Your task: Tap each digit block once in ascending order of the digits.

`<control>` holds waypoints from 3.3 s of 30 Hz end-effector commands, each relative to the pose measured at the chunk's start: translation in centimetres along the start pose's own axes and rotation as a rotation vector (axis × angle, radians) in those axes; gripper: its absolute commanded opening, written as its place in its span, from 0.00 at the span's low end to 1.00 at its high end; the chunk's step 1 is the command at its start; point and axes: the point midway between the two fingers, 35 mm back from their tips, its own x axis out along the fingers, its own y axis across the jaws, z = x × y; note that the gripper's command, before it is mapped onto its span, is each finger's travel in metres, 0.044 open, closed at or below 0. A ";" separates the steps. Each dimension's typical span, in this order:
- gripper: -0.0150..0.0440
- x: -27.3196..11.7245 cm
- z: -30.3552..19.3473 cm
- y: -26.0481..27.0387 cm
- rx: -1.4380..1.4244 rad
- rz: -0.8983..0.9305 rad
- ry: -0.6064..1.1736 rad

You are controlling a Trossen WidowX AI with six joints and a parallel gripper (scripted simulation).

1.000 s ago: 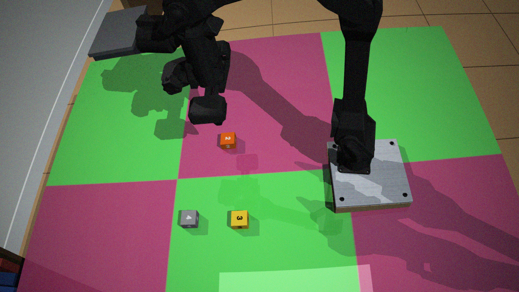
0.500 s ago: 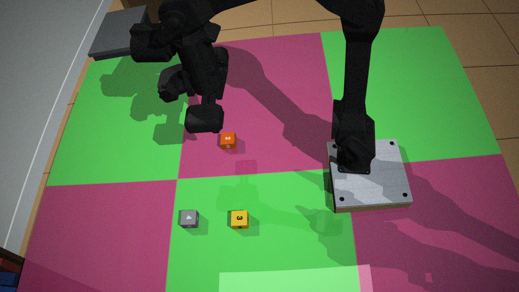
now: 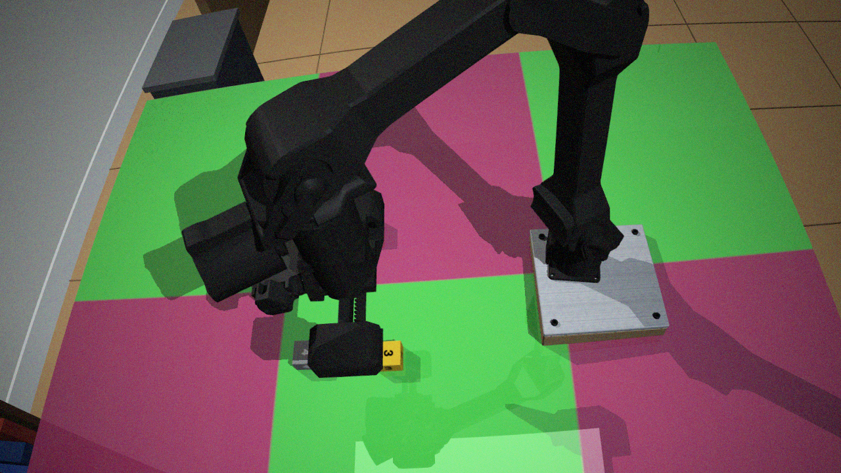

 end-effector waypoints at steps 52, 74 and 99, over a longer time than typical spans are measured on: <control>0.93 0.0 10.5 -3.2 0.018 -0.007 -0.002; 0.67 6.2 1.8 -19.7 0.019 -0.024 0.006; 0.29 9.1 1.6 -19.7 0.019 -0.024 0.006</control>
